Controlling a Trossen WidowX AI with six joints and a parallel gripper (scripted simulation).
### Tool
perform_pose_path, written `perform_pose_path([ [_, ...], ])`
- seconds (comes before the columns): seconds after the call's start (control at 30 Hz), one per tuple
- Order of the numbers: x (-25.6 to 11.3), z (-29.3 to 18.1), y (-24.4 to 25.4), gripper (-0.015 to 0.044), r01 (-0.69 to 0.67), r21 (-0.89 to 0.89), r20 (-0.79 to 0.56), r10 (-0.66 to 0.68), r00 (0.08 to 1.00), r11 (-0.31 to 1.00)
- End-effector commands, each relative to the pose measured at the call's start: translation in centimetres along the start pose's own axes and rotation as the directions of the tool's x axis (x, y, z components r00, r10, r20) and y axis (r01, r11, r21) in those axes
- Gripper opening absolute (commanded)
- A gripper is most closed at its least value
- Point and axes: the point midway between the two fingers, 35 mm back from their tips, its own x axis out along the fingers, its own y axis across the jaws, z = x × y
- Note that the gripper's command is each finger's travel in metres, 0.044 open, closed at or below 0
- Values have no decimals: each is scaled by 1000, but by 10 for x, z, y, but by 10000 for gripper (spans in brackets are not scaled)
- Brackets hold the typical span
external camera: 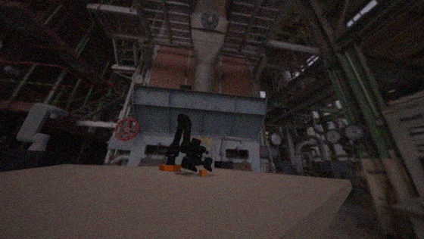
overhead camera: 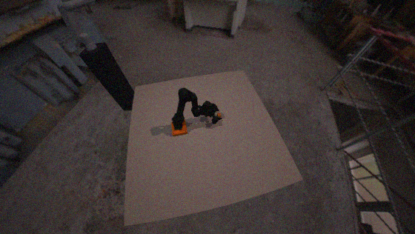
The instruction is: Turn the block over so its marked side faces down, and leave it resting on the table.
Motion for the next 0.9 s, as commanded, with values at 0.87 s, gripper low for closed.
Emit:
perform_pose_path([
  [0.87,-36,46,1,440,2,-4,-443,-4,897,1000],
])
